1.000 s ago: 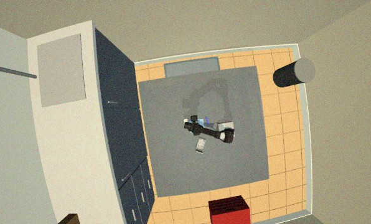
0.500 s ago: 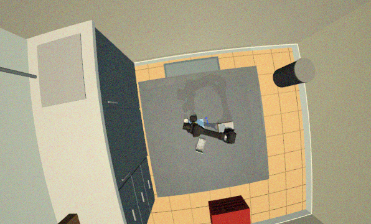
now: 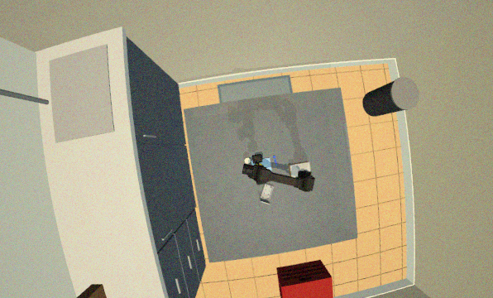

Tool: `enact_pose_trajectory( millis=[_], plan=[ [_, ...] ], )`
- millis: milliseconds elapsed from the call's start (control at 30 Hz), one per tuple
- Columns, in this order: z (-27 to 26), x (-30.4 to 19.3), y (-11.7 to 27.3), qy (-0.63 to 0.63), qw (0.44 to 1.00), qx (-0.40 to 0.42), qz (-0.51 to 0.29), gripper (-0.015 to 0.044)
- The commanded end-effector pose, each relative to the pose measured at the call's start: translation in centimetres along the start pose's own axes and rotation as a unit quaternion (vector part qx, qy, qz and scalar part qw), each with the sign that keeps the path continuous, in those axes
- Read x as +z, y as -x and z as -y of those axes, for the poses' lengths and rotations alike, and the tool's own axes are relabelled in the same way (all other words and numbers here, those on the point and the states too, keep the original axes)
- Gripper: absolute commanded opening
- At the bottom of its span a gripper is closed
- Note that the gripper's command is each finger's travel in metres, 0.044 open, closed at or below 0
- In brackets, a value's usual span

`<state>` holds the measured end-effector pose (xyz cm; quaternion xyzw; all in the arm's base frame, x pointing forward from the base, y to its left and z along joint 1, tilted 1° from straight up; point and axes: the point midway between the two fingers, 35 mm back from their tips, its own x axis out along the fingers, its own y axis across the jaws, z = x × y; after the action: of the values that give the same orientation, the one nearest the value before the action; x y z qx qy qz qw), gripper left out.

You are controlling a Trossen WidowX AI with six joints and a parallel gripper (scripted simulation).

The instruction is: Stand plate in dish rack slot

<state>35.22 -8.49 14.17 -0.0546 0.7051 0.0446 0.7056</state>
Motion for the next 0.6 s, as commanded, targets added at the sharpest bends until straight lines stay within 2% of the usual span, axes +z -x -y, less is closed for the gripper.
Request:
enact_pose_trajectory(
  millis=[0,267,567],
  plan=[
    [0.0,0.0,1.6,-0.003,1.0,0.0,0.004,0.0],
    [-0.9,-0.3,2.9,-0.014,1.0,0.001,0.004,0.0],
    [-10.9,-5.1,3.2,-0.163,0.987,0.005,0.001,0.0]
  ],
)
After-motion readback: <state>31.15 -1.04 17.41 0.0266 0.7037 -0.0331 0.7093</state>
